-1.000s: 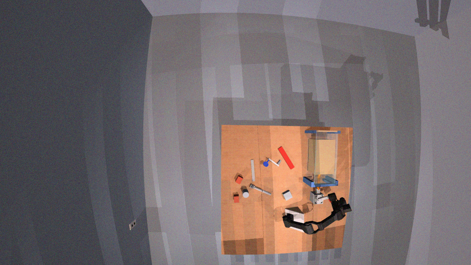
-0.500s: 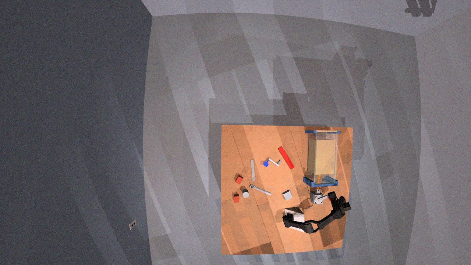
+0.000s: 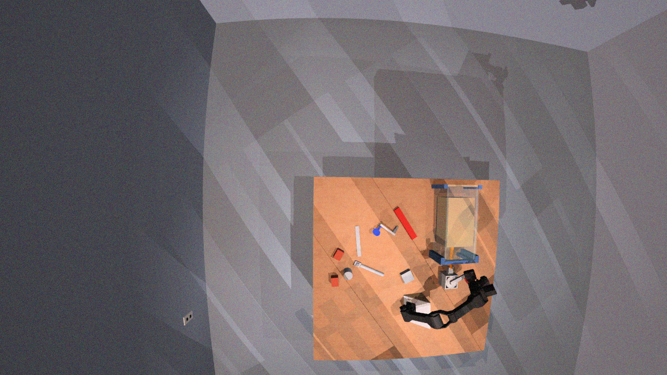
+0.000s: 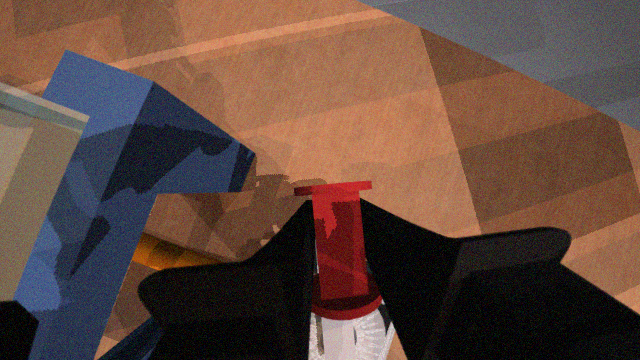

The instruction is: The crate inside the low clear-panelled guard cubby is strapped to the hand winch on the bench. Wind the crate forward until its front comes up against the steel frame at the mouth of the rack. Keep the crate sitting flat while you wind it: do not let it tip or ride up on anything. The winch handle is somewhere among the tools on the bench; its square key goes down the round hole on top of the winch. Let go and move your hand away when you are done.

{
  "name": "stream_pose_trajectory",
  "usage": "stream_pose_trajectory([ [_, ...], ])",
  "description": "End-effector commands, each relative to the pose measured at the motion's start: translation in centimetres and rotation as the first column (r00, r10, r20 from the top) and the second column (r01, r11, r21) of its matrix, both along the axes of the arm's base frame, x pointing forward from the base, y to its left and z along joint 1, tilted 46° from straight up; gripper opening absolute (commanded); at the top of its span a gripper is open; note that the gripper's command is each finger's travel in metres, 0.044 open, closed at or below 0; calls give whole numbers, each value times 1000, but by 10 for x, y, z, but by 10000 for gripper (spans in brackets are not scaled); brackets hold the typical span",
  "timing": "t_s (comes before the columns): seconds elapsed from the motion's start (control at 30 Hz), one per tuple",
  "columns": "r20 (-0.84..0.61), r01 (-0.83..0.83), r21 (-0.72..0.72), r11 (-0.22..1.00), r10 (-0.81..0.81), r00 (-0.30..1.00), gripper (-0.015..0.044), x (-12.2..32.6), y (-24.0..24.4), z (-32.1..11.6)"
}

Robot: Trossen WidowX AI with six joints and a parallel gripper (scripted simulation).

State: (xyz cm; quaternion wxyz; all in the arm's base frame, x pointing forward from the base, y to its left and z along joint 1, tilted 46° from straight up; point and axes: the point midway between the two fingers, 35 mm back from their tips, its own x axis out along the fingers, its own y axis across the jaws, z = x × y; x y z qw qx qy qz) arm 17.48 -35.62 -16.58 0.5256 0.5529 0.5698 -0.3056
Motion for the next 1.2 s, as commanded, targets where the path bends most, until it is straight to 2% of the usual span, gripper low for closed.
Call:
stream_pose_trajectory([
  [0.0, 44, -22, 23, 999, 21, 999, 0, 26, 13, 7],
  [1.17, 46, -22, 26, 999, 21, 999, 0, 54, 34, 29],
])
